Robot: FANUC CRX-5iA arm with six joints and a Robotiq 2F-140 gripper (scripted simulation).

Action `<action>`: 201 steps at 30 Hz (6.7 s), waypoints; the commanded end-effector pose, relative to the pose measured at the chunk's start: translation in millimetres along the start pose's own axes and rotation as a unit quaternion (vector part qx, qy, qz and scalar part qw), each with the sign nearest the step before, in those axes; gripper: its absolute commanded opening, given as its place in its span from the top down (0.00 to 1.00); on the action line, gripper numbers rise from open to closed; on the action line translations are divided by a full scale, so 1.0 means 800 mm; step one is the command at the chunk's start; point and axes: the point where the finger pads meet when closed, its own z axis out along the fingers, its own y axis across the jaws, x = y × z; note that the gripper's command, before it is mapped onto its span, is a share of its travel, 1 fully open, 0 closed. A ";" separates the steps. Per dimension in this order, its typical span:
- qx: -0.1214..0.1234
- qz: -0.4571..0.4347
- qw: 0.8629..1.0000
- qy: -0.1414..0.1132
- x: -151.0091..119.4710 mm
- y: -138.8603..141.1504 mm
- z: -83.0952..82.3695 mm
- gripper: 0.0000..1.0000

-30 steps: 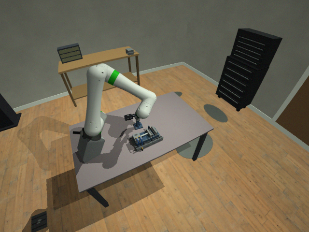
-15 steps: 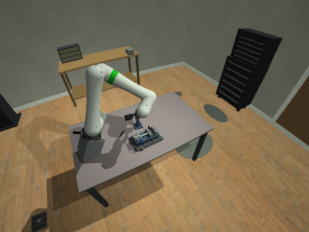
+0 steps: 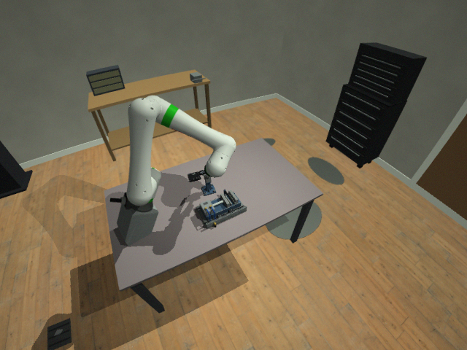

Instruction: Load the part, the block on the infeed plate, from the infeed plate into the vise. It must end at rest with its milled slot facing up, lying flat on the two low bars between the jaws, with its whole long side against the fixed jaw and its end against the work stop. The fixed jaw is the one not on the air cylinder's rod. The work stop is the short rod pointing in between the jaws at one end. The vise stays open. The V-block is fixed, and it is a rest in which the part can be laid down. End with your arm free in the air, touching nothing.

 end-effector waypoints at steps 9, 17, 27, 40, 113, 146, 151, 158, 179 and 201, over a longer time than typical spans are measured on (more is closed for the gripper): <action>0.000 0.000 1.000 0.000 -0.002 0.000 -0.002 1.00; 0.000 0.000 1.000 0.000 -0.003 0.000 -0.003 1.00; 0.000 0.000 1.000 0.000 -0.003 0.000 -0.003 1.00; 0.000 0.000 1.000 0.000 -0.003 0.000 -0.003 1.00; -0.001 0.000 0.987 0.160 -0.012 0.001 -0.001 1.00; -0.001 0.000 0.959 0.283 -0.020 0.001 0.003 1.00; -0.001 0.000 0.953 0.305 -0.021 0.001 0.003 1.00; -0.001 0.000 0.946 0.325 -0.022 0.000 0.004 1.00; 0.000 0.000 0.926 0.377 -0.025 0.000 0.007 1.00; 0.000 0.000 0.924 0.383 -0.025 0.000 0.007 1.00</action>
